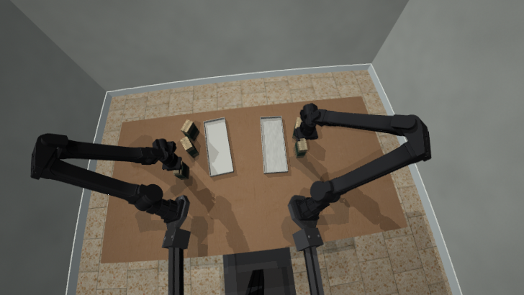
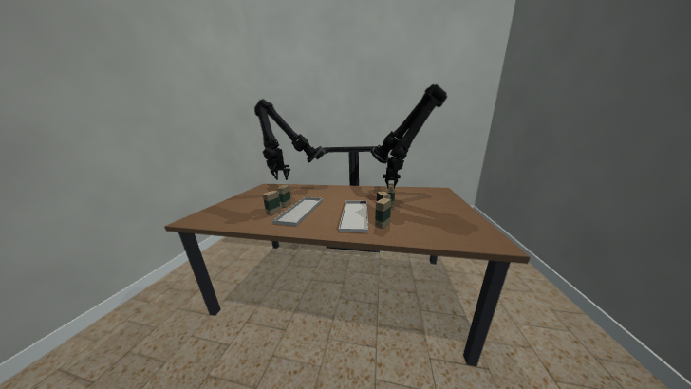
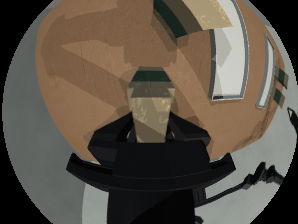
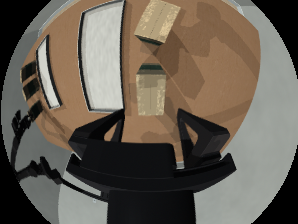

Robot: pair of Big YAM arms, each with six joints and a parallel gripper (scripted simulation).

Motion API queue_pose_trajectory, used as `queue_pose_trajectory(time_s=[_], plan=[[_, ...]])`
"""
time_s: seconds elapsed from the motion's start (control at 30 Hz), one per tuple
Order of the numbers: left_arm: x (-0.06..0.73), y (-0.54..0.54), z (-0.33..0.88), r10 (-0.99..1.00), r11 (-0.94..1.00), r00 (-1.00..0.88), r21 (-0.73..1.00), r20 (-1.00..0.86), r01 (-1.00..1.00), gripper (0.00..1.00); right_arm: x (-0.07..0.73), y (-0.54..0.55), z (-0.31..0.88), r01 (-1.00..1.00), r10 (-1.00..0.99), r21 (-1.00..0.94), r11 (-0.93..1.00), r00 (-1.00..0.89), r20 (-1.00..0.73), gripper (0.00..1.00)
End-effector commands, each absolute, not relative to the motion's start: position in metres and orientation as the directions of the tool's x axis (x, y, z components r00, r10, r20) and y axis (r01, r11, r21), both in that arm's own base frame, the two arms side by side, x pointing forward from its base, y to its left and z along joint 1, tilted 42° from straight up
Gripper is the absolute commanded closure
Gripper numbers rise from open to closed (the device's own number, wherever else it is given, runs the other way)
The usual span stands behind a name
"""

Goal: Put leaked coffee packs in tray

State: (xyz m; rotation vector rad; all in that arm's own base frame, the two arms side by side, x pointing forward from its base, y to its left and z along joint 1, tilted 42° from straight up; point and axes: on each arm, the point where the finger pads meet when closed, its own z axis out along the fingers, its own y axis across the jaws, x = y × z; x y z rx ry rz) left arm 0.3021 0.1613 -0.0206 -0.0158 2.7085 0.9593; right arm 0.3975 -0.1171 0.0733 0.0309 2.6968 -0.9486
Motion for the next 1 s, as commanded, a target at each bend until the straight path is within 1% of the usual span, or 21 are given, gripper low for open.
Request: queue_pose_trajectory(time_s=[0.0,0.97], plan=[[0.307,0.151,-0.009,0.087,0.783,-0.956,0.613,-0.280,-0.108,0.77,0.404,-0.115,0.082,0.126,-0.073,-0.608,0.784,-0.954,-0.292,0.24],[0.302,0.131,0.018,0.087,0.784,-0.954,0.611,-0.288,-0.113,0.77,0.404,-0.115,0.082,0.126,-0.073,-0.608,0.784,-0.954,-0.292,0.24]])
